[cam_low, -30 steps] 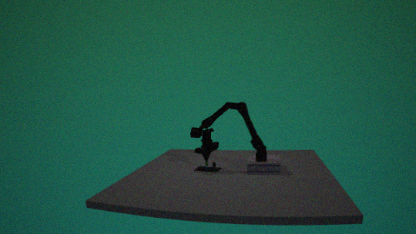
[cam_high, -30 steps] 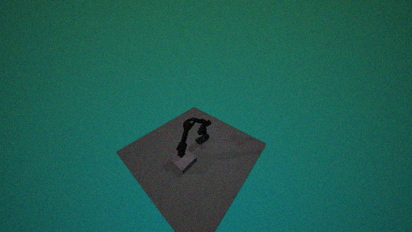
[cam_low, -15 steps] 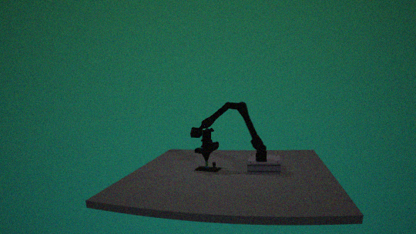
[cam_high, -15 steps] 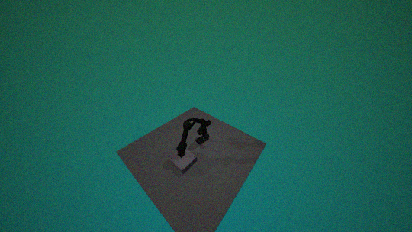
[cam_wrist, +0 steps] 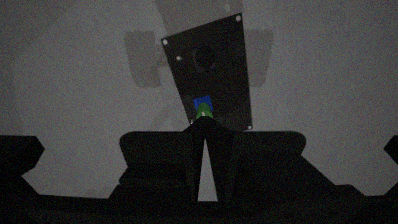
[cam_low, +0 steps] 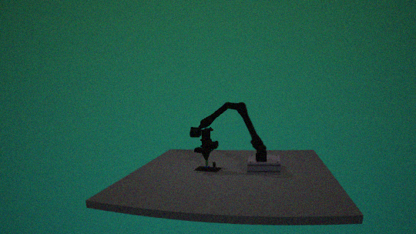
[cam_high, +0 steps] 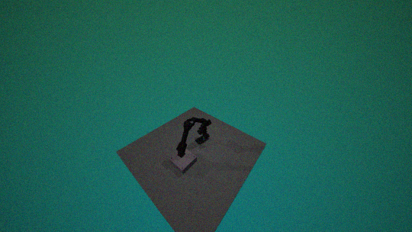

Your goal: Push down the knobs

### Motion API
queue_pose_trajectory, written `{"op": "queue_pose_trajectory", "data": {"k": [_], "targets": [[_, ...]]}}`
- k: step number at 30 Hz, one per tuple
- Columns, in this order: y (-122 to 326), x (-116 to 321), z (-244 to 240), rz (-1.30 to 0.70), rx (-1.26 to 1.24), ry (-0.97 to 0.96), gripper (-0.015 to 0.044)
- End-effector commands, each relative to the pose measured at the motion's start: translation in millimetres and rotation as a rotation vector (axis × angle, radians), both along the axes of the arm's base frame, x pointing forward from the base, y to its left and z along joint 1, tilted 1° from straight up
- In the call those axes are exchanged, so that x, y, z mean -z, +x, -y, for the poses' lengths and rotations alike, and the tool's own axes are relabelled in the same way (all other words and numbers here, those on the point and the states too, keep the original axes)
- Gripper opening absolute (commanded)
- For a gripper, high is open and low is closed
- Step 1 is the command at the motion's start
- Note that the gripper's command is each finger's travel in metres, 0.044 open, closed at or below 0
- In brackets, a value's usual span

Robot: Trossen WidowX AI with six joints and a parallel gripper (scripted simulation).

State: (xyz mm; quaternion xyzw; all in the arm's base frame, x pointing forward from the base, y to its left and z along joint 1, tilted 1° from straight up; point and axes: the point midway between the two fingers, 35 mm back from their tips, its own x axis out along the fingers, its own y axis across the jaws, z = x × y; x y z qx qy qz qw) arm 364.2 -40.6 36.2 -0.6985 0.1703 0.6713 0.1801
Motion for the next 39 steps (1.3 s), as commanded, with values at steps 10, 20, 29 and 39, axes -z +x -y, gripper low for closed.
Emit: {"op": "queue_pose_trajectory", "data": {"k": [10,20,29,39], "targets": [[-2.4,-9.8,-0.3,-0.010,0.000,0.001,0.0053],[-32.1,-20.8,-7.6,-0.011,-0.001,0.002,0.0315],[-143.5,-29.3,-28.6,-0.019,-0.003,0.007,0.0440],[-151.8,-27.9,-29.8,-0.019,-0.003,0.007,0.0440]]}}
